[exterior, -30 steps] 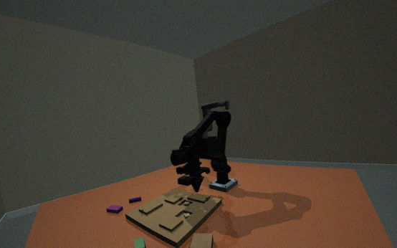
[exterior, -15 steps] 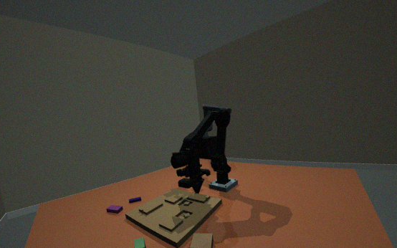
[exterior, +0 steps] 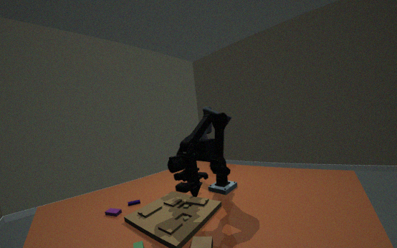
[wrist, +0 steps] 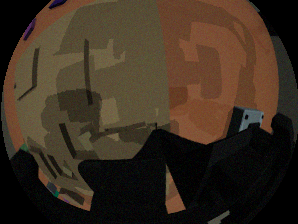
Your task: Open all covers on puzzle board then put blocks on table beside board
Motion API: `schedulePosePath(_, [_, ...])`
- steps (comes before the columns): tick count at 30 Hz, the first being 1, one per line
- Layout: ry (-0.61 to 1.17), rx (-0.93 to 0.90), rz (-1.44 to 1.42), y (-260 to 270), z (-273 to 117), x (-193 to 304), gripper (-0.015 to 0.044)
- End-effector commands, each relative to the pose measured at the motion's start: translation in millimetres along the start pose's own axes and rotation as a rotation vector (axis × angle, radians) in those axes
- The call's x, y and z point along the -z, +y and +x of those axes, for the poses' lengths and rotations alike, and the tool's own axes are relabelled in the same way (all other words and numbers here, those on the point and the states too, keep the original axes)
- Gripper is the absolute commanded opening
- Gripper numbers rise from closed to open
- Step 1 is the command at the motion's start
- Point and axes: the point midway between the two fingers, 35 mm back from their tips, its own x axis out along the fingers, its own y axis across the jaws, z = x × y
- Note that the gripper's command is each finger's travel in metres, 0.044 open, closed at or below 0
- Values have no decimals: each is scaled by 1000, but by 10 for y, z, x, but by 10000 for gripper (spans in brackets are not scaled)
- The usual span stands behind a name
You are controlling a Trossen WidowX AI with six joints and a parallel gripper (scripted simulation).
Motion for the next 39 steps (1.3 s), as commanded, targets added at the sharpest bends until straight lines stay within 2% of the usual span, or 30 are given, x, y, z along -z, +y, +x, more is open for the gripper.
schedulePosePath(1, [-8,-19,2,90,-14,-32,0])
schedulePosePath(39, [-8,-20,2,260,-48,-38,0])
